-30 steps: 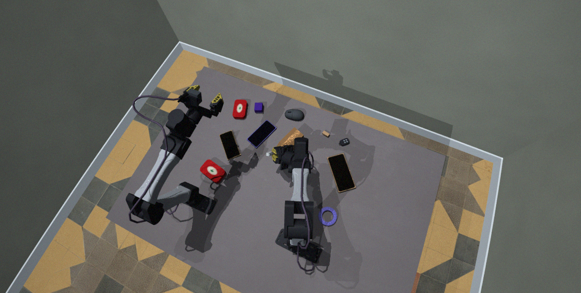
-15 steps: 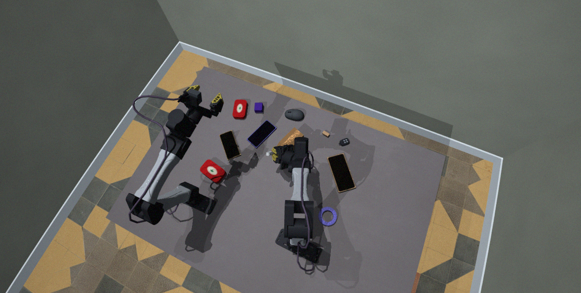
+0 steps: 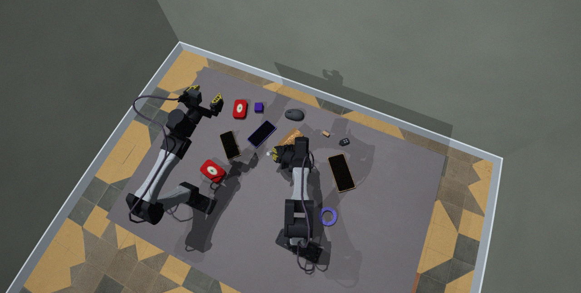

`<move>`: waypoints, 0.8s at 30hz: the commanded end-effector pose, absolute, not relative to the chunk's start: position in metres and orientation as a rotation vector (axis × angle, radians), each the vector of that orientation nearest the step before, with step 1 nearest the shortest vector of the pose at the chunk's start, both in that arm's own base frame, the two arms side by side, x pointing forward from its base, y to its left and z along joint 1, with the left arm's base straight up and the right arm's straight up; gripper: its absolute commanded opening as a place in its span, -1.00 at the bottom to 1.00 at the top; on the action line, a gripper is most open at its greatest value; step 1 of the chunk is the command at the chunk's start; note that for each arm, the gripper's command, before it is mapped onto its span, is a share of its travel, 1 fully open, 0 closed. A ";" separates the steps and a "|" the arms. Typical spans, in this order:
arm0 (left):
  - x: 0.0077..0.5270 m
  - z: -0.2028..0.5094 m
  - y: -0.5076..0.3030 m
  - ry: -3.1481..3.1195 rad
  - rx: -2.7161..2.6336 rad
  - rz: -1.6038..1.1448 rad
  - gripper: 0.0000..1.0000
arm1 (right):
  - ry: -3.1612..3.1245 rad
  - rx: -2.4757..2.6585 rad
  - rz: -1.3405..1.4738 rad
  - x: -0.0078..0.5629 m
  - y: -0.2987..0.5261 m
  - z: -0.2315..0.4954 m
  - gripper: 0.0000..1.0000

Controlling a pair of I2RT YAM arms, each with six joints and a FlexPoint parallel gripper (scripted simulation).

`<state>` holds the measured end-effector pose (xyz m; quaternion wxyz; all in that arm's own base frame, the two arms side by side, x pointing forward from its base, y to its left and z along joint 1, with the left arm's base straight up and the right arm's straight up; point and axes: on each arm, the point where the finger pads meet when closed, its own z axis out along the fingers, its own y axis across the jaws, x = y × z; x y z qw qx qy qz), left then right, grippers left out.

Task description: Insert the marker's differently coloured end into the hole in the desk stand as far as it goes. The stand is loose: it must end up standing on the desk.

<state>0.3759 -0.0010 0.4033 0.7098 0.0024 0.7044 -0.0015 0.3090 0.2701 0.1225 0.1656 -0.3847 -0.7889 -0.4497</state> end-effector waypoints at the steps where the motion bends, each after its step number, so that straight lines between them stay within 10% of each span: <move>1: 0.370 0.434 0.002 1.477 -0.004 -0.002 1.00 | -2.258 -1.058 -1.344 0.321 0.275 0.135 -1.00; 24: 0.370 0.434 0.002 1.477 -0.004 -0.002 1.00 | -2.262 -1.065 -1.351 0.325 0.270 0.135 -1.00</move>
